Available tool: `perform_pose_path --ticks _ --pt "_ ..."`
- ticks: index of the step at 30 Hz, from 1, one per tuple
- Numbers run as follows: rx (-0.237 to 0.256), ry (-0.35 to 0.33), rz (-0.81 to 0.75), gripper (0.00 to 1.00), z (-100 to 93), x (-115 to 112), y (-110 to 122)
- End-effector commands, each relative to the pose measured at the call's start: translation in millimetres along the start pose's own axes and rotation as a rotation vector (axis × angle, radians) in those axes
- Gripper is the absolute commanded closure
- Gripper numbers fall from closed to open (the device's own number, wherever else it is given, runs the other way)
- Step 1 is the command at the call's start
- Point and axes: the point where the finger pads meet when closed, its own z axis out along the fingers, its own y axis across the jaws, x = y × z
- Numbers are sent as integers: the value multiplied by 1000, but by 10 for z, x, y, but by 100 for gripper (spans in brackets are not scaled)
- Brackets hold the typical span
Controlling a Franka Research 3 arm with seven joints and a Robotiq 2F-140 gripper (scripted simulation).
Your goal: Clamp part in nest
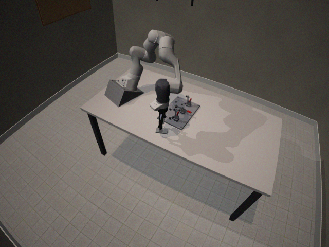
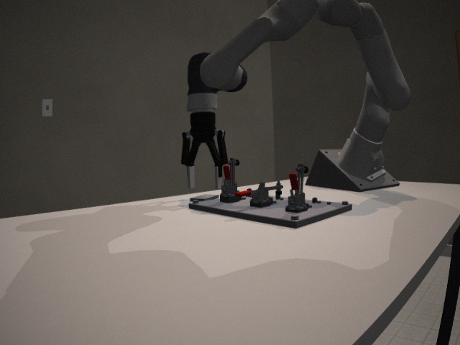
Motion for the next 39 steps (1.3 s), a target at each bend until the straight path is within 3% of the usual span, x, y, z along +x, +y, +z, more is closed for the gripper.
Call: perform_pose_path --ticks 1,15,39 --pt "2 -3 -3 42 71 -14 0" --pt "2 -3 -3 42 251 -19 -3" --pt "2 -3 -3 42 261 -20 -3"
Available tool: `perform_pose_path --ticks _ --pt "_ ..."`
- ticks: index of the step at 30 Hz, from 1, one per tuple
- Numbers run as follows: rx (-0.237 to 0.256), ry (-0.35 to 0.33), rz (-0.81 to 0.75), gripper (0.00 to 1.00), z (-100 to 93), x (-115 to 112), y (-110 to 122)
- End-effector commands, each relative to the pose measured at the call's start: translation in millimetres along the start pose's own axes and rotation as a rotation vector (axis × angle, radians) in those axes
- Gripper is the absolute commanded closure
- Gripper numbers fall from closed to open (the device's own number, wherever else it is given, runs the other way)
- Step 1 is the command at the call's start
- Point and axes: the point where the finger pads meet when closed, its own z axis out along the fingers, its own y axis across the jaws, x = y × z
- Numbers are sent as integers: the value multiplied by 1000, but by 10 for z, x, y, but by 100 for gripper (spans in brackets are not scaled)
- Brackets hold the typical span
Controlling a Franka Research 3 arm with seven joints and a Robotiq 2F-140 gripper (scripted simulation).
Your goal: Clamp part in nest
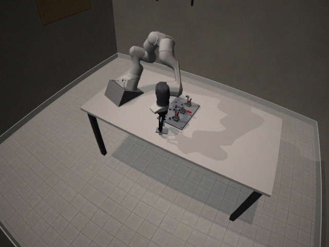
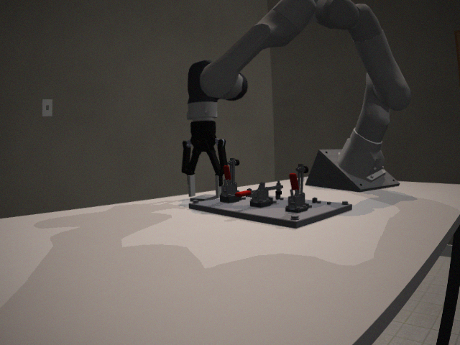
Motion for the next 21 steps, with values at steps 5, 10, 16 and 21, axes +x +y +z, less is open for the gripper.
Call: perform_pose_path --ticks 5,10,16,21 --pt "3 -4 -2 42 -4 -19 -14" --pt "3 -4 -2 42 -8 -23 -18" --pt "3 -4 -2 42 -13 -28 -23" --pt "3 -4 -2 42 -15 -30 -25"
